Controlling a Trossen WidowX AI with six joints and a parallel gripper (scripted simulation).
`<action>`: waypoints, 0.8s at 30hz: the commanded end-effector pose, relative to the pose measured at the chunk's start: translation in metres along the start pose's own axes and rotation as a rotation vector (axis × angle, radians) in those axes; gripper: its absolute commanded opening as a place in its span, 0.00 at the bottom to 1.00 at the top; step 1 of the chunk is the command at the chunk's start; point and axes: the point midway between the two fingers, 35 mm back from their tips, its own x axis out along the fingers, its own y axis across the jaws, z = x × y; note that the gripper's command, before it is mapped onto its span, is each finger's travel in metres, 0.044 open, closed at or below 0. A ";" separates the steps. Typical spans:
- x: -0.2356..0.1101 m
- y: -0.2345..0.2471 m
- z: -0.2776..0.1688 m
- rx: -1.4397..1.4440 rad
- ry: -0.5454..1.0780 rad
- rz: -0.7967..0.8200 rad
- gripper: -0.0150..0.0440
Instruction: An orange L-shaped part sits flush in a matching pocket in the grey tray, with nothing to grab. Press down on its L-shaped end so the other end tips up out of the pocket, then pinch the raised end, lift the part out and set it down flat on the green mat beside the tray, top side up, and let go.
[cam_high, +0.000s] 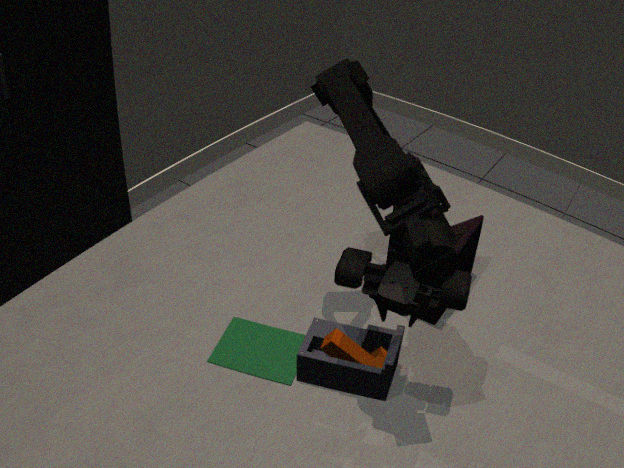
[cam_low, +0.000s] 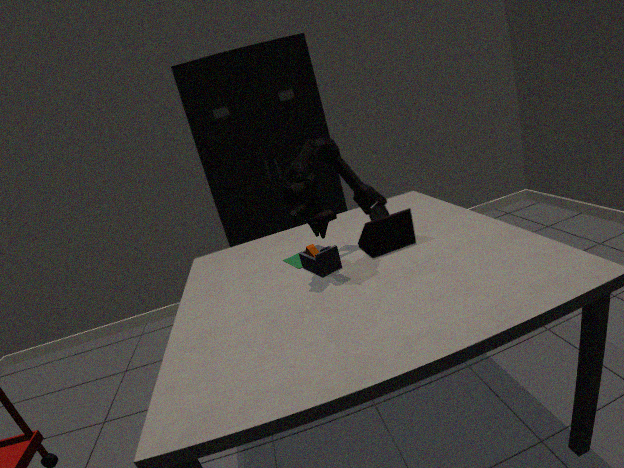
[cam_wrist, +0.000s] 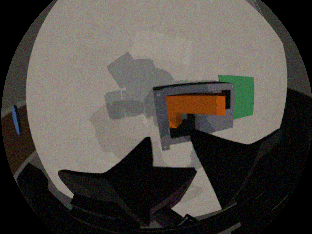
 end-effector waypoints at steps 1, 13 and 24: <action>0.000 0.000 0.000 -0.002 -0.001 -0.001 0.56; 0.000 0.000 0.000 -0.002 -0.001 -0.001 0.56; 0.071 -0.001 -0.003 0.004 0.011 -0.001 0.56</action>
